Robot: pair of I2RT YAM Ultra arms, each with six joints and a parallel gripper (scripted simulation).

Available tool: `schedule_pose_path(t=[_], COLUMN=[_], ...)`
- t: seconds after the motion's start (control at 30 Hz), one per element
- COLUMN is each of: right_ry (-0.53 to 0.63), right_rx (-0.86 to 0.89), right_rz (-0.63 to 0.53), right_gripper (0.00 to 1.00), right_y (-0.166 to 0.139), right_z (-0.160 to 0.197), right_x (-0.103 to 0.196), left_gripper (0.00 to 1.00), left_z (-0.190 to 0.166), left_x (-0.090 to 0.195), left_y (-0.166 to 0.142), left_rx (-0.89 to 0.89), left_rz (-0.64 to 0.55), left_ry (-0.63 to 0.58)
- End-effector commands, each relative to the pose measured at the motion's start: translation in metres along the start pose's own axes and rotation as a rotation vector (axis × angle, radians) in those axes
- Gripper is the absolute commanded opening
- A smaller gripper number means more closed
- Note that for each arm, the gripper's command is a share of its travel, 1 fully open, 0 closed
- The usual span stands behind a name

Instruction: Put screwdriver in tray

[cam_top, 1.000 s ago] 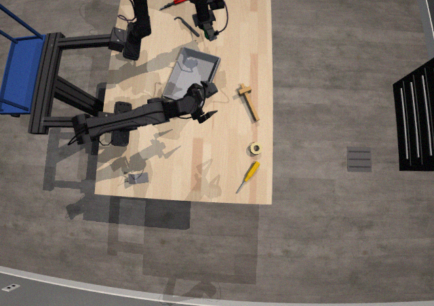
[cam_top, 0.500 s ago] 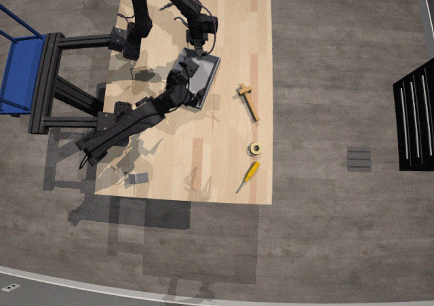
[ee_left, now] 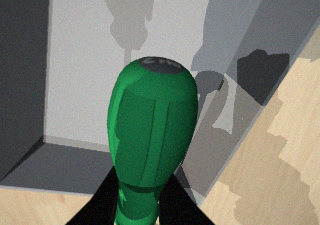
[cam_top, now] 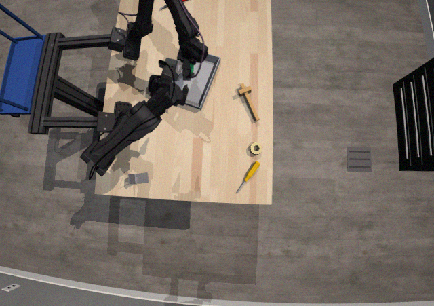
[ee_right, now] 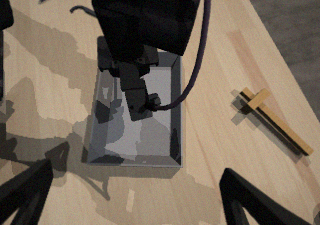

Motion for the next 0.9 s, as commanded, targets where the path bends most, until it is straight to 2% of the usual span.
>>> schedule_pose_path(t=[0.0, 0.13, 0.47, 0.7, 0.87], right_ry=[0.052, 0.070, 0.091, 0.096, 0.097], right_rx=[0.061, 0.088, 0.123, 0.135, 0.142], right_rz=[0.064, 0.077, 0.104, 0.113, 0.115], right_gripper=[1.00, 1.00, 1.00, 1.00, 1.00], right_y=[-0.010, -0.013, -0.018, -0.020, -0.020], right_z=[0.012, 0.015, 0.018, 0.019, 0.019], right_x=[0.011, 0.016, 0.020, 0.021, 0.021], left_gripper=[0.18, 0.18, 0.18, 0.18, 0.18], left_z=[0.009, 0.006, 0.007, 0.003, 0.004], left_x=[0.009, 0.010, 0.010, -0.004, -0.001], left_y=[0.022, 0.052, 0.077, 0.074, 0.074], left_rx=[-0.026, -0.104, -0.158, -0.156, -0.155], left_rz=[0.020, 0.011, -0.016, -0.008, -0.015], left_ry=[0.019, 0.015, 0.021, 0.003, 0.011])
Point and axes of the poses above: on each arm, the point where the finger pads meet when closed, its own x axis back along the fingers, its own z axis across the jaws, y = z × x, the point moved 2 cm from there along x, back along the fingers, and after that the axes turned 3 degrees about -x, right-handed, at the moved point
